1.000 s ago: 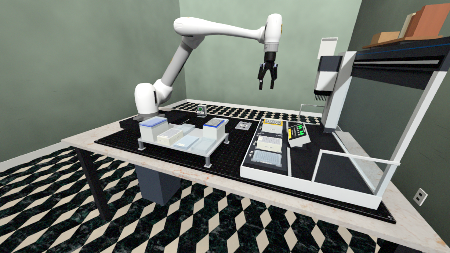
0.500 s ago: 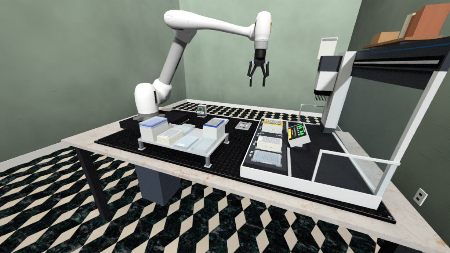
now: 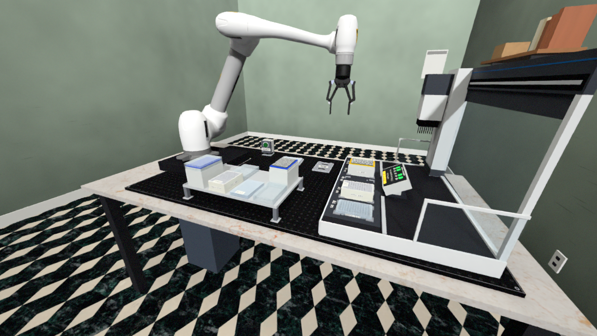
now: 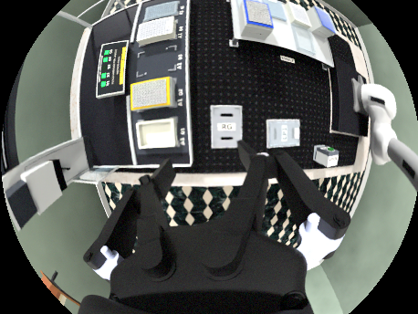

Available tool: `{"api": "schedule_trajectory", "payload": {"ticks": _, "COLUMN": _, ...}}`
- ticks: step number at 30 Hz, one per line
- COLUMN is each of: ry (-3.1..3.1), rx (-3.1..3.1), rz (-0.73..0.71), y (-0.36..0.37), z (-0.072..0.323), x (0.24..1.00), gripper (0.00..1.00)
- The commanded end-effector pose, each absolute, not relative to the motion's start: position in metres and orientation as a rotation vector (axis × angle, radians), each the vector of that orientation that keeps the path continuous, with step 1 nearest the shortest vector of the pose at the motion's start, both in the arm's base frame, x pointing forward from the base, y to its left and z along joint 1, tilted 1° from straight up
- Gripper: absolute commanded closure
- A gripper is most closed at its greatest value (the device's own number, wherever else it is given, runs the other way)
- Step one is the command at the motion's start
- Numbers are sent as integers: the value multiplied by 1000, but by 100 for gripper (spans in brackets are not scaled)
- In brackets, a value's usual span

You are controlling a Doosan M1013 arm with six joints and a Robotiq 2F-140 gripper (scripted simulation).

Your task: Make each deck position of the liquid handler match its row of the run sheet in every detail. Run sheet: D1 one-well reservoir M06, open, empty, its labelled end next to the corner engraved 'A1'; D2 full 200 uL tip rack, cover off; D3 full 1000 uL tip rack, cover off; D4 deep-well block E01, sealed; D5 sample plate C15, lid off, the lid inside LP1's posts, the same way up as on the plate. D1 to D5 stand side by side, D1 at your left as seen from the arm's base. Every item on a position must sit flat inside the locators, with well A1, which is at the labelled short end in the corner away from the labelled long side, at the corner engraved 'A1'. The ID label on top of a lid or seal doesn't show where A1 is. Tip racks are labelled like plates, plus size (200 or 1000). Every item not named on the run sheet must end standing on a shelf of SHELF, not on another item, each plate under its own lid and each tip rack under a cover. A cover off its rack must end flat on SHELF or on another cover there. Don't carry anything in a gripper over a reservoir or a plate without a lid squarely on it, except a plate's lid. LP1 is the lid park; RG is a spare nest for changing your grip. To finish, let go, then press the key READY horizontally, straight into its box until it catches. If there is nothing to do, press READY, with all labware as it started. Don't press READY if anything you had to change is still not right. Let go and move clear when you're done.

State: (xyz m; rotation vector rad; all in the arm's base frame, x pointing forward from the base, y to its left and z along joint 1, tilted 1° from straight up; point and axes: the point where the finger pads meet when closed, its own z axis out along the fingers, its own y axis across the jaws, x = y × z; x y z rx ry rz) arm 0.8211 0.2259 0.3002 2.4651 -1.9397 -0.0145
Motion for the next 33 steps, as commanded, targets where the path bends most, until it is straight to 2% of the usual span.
{"api": "schedule_trajectory", "payload": {"ticks": 1, "ry": -2004, "rx": 2414, "rz": -12, "y": 226, "z": 301, "x": 821, "gripper": 34}}
{"api": "schedule_trajectory", "payload": {"ticks": 13, "ry": -2237, "rx": 2199, "rz": -11, "y": 226, "z": 301, "x": 821, "gripper": 34}}
{"api": "schedule_trajectory", "payload": {"ticks": 33, "ry": -2234, "rx": 2202, "rz": -11, "y": 145, "z": 301, "x": 820, "gripper": 34}}
